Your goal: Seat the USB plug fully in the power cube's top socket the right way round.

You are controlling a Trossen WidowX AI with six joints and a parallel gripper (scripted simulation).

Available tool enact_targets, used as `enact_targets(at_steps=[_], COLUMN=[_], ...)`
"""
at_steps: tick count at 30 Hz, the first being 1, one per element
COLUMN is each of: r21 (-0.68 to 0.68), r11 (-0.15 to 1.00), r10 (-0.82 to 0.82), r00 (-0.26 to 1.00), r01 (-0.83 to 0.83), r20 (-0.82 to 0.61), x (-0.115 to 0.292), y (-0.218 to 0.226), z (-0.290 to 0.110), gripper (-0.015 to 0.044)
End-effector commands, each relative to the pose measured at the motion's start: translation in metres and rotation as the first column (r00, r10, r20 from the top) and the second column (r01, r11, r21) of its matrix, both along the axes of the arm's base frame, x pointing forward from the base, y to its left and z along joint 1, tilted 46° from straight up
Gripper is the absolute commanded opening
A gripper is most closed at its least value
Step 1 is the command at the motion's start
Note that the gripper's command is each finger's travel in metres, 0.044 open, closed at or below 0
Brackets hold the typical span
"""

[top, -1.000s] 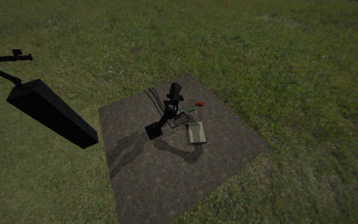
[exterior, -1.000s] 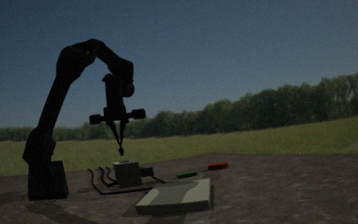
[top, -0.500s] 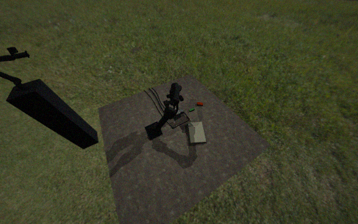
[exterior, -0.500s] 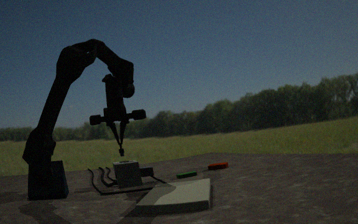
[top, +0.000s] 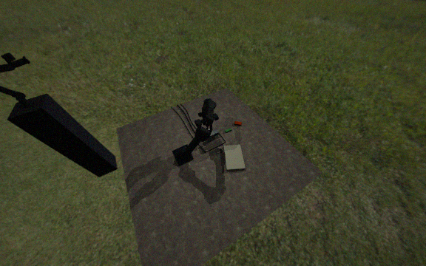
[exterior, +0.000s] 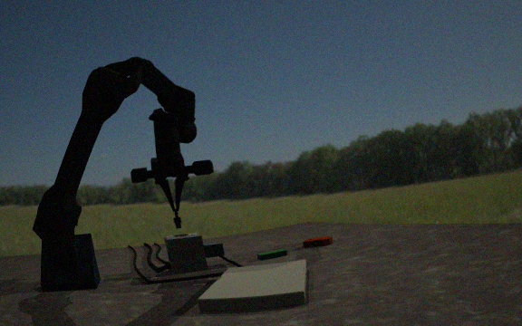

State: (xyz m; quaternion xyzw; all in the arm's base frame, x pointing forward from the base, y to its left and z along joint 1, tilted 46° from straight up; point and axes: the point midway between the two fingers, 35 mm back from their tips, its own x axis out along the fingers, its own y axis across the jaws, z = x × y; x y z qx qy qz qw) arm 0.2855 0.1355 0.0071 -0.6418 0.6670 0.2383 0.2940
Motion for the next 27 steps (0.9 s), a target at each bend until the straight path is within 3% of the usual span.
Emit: enact_targets(at_steps=[1,27], r21=[-0.003,-0.008], r11=[1.000,1.000], r10=[0.006,0.019], r00=[1.000,1.000], r01=[-0.006,-0.019], r20=[-0.003,-0.016], x=[0.0001,0.0006], y=[-0.0011,-0.0044], z=[-0.0001,-0.0011], gripper=[0.0000,0.0000])
